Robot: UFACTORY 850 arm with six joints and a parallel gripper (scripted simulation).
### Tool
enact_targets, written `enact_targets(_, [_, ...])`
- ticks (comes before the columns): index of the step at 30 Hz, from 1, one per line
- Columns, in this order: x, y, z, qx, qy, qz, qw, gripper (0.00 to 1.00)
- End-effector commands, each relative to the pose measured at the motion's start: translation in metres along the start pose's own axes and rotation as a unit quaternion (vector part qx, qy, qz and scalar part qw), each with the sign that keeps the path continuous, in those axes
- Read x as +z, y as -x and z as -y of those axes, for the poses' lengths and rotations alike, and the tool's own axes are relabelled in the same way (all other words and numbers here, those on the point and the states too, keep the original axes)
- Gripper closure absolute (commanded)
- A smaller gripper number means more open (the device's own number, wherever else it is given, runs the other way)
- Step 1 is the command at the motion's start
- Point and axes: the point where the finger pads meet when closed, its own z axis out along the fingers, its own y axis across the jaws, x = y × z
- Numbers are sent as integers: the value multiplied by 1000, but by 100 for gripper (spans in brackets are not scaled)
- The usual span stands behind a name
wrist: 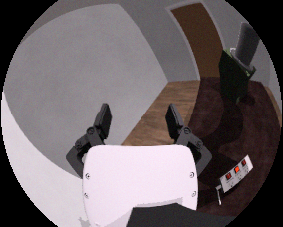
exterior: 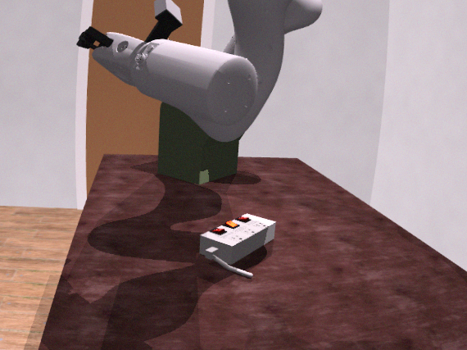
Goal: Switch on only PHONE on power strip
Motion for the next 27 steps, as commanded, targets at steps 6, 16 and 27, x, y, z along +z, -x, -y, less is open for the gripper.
enact_targets(6, [0, -1, 1, 1, 0, 0, 1000, 0])
enact_targets(16, [0, -1, 1, 1, 0, 0, 1000, 0])
enact_targets(27, [0, -1, 1, 1, 0, 0, 1000, 100])
